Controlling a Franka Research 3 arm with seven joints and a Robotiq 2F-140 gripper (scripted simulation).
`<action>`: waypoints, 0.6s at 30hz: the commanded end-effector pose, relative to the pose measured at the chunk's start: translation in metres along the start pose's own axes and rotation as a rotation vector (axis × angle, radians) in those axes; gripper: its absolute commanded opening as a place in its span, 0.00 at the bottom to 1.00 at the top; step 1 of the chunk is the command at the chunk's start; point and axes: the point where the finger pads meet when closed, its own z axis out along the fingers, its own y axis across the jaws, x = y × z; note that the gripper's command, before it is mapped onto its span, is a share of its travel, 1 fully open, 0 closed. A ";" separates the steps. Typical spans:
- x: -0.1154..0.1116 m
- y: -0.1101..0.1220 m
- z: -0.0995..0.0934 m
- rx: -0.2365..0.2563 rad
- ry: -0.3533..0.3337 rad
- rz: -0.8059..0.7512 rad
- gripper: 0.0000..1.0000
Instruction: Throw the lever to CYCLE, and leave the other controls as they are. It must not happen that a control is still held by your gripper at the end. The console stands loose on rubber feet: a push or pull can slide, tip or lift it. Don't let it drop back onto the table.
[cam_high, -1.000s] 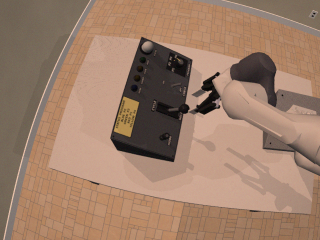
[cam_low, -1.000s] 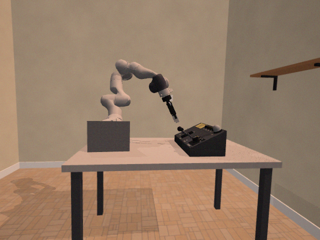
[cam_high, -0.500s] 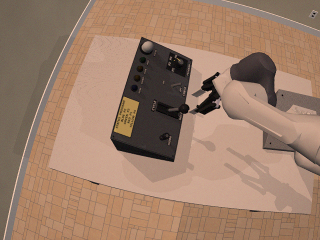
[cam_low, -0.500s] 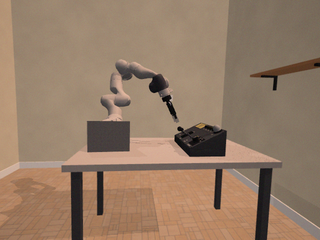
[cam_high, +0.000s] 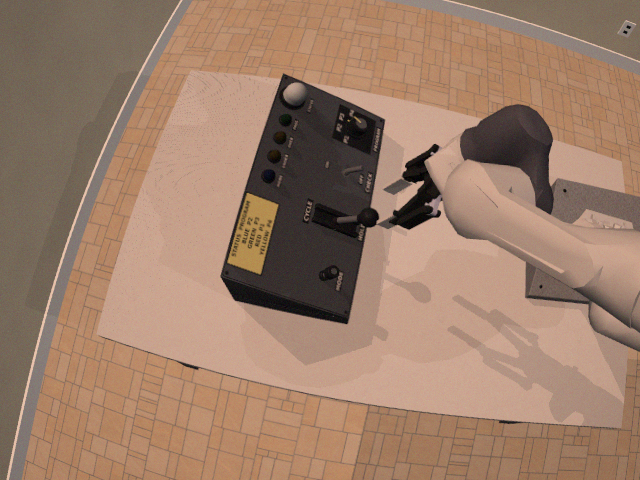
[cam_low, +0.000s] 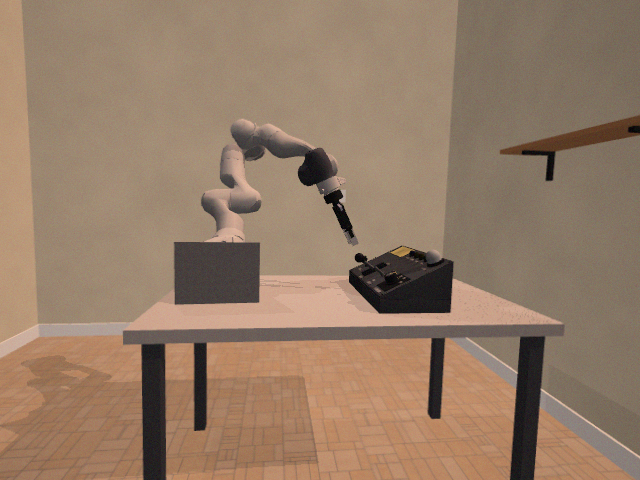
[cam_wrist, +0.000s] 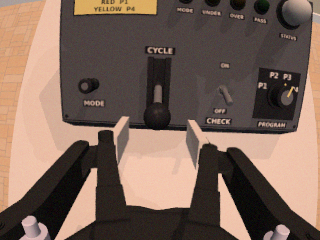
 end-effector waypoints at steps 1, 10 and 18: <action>-0.001 0.000 0.002 0.002 0.000 -0.003 0.44; -0.001 -0.001 0.008 0.002 0.000 -0.003 0.44; -0.001 -0.001 0.024 0.002 0.000 -0.003 0.44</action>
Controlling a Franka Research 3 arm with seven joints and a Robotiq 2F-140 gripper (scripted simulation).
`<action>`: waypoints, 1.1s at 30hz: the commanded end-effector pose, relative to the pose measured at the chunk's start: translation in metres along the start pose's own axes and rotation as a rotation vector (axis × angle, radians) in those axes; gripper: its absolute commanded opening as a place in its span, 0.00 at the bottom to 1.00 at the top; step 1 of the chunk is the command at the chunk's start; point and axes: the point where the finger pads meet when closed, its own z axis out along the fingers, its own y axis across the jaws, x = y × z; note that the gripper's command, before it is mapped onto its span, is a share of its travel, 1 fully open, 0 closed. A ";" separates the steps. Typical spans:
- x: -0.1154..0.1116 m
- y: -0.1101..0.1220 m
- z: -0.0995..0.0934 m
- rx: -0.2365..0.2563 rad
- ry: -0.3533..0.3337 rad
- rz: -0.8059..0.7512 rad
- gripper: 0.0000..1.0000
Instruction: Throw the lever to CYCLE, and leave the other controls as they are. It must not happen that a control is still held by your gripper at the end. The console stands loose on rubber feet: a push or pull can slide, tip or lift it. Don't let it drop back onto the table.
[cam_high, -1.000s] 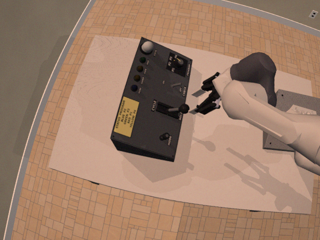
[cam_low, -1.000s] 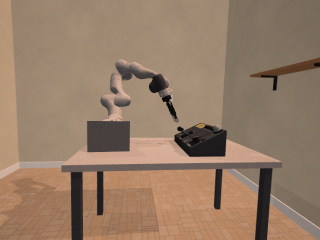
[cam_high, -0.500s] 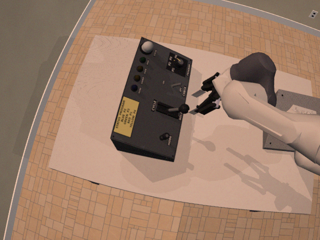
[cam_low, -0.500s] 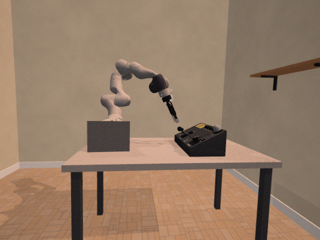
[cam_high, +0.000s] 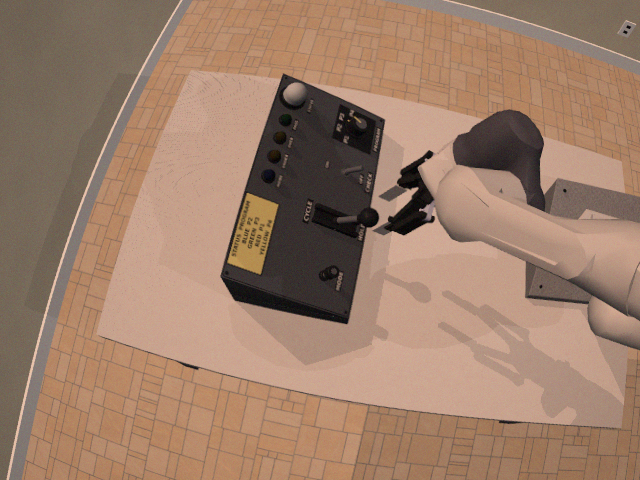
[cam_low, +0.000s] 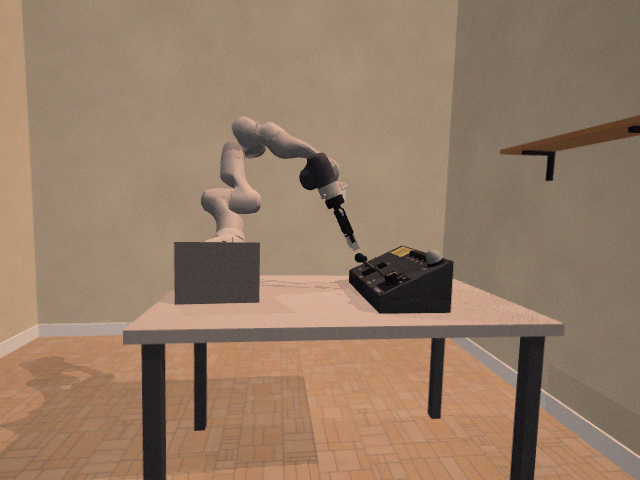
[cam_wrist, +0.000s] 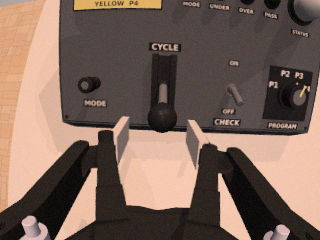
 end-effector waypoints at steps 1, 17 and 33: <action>0.003 0.005 0.006 -0.017 0.006 -0.008 0.44; 0.003 0.005 0.046 -0.017 0.006 -0.008 0.44; 0.003 0.006 0.070 -0.017 0.006 -0.008 0.44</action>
